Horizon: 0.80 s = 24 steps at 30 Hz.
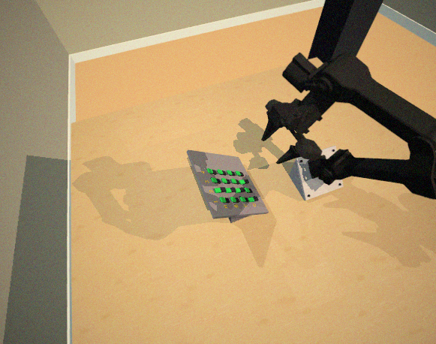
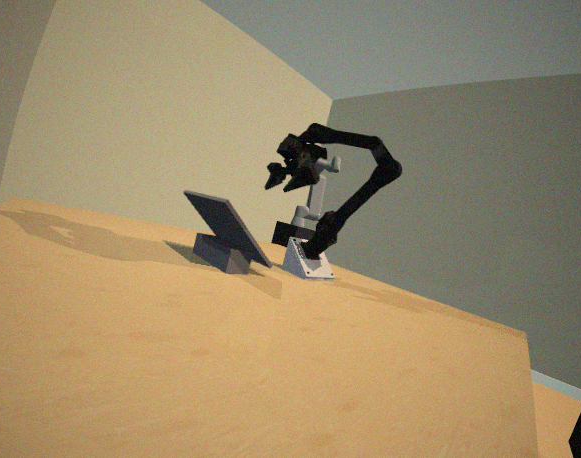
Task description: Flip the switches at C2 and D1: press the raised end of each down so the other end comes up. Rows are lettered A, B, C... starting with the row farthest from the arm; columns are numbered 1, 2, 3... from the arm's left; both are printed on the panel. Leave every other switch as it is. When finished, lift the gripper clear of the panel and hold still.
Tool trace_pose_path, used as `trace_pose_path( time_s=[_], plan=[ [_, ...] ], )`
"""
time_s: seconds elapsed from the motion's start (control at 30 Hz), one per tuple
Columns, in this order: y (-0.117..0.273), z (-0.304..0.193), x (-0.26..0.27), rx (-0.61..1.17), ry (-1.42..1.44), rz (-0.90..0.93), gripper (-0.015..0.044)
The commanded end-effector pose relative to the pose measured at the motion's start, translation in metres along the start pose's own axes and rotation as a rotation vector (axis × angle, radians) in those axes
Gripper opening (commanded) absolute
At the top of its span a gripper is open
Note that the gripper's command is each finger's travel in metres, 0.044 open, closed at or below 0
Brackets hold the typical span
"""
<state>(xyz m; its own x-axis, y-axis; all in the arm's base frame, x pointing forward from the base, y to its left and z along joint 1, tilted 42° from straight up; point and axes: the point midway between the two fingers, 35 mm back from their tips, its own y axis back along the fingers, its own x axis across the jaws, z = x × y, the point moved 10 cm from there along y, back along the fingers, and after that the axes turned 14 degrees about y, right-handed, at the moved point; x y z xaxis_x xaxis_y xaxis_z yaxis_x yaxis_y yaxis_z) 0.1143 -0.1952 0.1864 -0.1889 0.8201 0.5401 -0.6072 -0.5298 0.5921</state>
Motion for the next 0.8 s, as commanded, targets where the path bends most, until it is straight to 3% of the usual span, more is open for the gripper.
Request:
trace_pose_path(
  time_s=[0.0, 0.27, 0.47, 0.63, 0.77],
  plan=[
    [-0.002, 0.0, 0.0, 0.001, 0.0, -0.001, 0.0374],
    [-0.09, -0.017, 0.015, -0.013, 0.025, -0.006, 0.0164],
    [-0.098, -0.02, 0.017, -0.018, 0.027, -0.001, 0.0006],
    [-0.131, -0.022, 0.018, -0.043, 0.028, -0.006, 0.0],
    [-0.132, -0.022, 0.019, -0.044, 0.028, -0.005, 0.0]
  ],
)
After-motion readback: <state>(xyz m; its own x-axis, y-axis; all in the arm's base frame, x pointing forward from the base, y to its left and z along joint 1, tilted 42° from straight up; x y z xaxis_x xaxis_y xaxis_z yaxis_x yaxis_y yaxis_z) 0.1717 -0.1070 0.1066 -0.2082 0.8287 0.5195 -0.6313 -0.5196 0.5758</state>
